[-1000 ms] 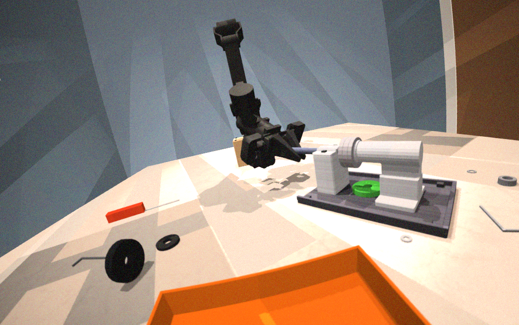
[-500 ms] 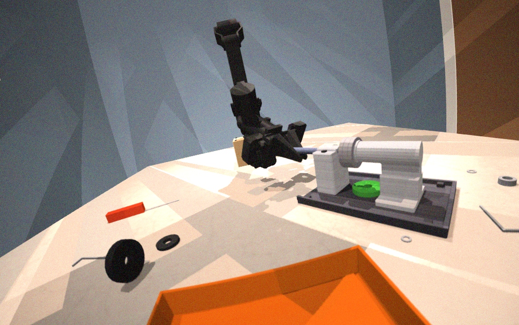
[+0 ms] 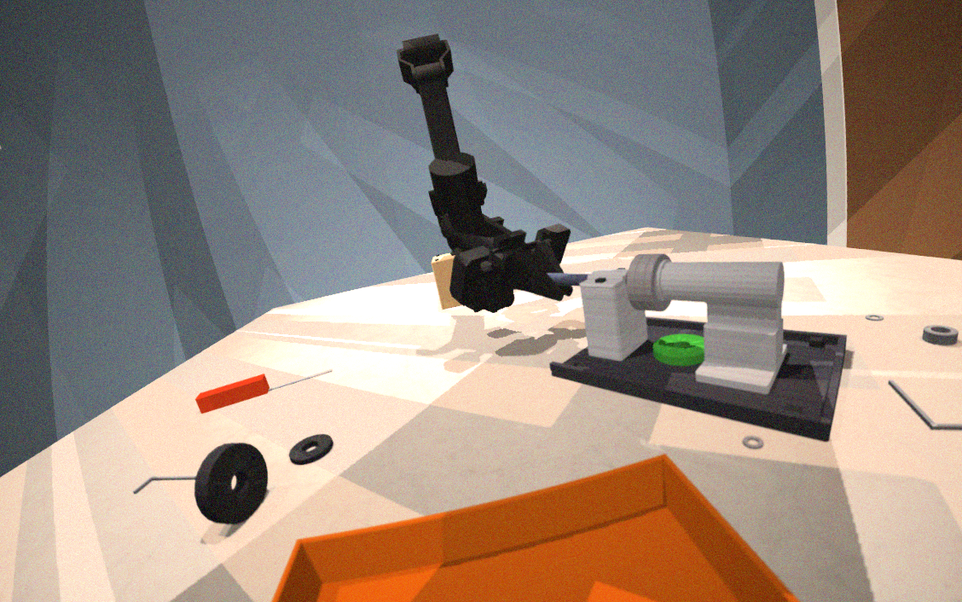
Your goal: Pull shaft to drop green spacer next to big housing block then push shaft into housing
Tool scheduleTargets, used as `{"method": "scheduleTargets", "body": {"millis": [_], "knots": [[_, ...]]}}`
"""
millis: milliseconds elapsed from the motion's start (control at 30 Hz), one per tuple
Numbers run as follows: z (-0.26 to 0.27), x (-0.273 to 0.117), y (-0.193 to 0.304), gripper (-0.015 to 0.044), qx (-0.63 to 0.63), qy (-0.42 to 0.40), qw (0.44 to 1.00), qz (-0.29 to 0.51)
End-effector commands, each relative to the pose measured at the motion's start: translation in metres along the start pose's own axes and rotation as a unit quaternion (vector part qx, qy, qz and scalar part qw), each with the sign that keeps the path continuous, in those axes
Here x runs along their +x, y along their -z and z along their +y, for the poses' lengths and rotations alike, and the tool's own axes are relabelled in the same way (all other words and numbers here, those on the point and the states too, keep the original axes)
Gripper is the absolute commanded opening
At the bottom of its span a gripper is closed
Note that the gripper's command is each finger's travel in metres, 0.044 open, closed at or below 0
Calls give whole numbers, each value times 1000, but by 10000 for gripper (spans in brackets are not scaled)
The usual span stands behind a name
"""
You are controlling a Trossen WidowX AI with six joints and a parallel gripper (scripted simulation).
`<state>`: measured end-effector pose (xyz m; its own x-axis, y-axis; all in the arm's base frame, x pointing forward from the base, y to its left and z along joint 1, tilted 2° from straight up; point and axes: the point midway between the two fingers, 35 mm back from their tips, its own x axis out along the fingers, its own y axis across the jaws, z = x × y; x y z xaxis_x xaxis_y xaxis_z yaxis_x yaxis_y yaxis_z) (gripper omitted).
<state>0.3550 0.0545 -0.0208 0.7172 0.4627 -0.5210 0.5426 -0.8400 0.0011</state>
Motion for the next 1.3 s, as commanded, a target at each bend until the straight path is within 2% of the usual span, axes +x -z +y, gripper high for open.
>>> {"method": "scheduleTargets", "body": {"millis": [0, 1267], "knots": [[1, 2, 4, 0, -1, -1, 1000, 4], [1, 12, 9, 0, -1, -1, 1000, 4]]}}
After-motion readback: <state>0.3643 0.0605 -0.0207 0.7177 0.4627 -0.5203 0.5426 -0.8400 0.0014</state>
